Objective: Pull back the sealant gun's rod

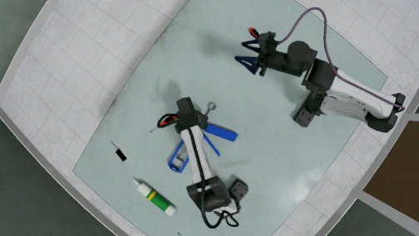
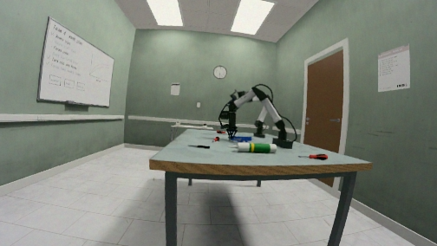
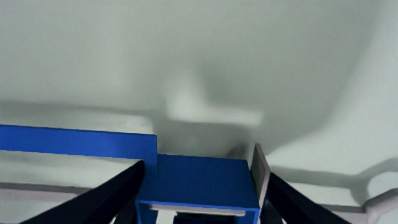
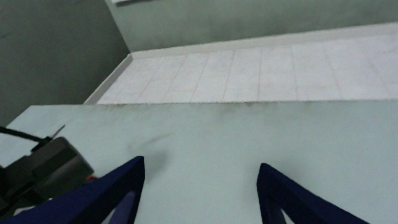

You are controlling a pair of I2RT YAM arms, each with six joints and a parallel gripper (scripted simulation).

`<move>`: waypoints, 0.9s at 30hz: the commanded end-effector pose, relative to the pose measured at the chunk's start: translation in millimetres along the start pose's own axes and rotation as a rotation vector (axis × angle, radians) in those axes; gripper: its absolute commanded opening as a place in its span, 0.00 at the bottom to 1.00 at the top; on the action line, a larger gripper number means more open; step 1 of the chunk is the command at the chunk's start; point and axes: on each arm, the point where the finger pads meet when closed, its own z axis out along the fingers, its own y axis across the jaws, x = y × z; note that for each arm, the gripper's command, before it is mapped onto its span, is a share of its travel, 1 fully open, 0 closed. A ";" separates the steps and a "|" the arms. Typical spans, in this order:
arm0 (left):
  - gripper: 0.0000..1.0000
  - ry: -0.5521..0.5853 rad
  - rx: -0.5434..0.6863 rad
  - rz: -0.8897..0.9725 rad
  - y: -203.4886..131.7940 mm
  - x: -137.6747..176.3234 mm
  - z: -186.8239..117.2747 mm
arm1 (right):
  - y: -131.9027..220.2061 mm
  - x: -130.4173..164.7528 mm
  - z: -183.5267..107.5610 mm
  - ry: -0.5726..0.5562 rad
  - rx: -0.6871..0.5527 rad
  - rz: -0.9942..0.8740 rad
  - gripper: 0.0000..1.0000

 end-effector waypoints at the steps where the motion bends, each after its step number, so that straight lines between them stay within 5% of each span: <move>1: 0.52 -0.015 0.007 0.000 -2.5 -1.7 -3.7 | 14.0 37.8 10.8 0.220 -0.080 0.162 0.62; 3: 0.52 -0.015 0.007 0.000 -2.5 -1.7 -3.7 | 14.0 37.8 10.8 0.220 -0.080 0.162 0.62; 13: 0.52 -0.015 0.007 0.000 -2.5 -1.7 -3.7 | 34.6 114.3 22.5 0.619 -0.020 0.539 0.62; 27: 0.52 -0.015 0.007 0.000 -2.5 -1.7 -3.7 | 51.9 180.6 49.4 0.913 0.307 1.015 0.62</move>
